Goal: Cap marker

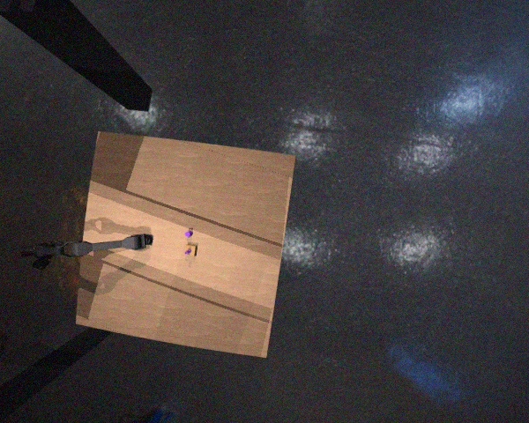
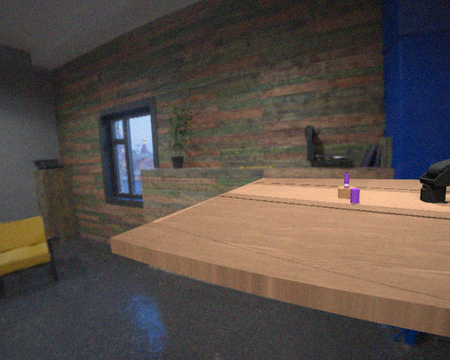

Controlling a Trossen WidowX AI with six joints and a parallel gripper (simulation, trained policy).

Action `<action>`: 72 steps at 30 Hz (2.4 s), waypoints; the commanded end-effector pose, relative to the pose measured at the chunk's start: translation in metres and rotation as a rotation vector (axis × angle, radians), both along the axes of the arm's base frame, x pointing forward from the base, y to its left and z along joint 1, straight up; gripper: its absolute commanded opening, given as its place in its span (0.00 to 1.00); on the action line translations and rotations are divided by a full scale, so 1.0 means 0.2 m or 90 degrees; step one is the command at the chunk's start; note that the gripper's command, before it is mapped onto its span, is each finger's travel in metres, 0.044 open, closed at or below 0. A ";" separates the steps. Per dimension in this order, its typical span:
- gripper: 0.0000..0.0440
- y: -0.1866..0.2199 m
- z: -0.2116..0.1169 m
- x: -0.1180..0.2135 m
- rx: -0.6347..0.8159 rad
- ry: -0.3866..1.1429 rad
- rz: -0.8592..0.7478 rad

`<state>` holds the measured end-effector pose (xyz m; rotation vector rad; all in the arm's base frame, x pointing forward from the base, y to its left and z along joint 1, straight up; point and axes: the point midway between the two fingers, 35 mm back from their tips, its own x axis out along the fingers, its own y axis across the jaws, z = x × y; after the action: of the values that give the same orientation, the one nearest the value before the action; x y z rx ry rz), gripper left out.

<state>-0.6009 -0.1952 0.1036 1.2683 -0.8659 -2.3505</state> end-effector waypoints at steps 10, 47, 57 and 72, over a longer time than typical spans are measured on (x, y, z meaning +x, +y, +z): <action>0.56 -0.17 0.06 0.14 0.038 -0.001 0.053; 0.68 -0.58 0.06 0.63 0.133 -0.031 0.204; 0.68 -0.67 0.05 0.77 0.159 -0.036 0.243; 0.68 -0.78 0.04 0.99 0.196 -0.040 0.298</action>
<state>-0.4107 -0.3491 0.1102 1.4815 -0.2158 -2.1203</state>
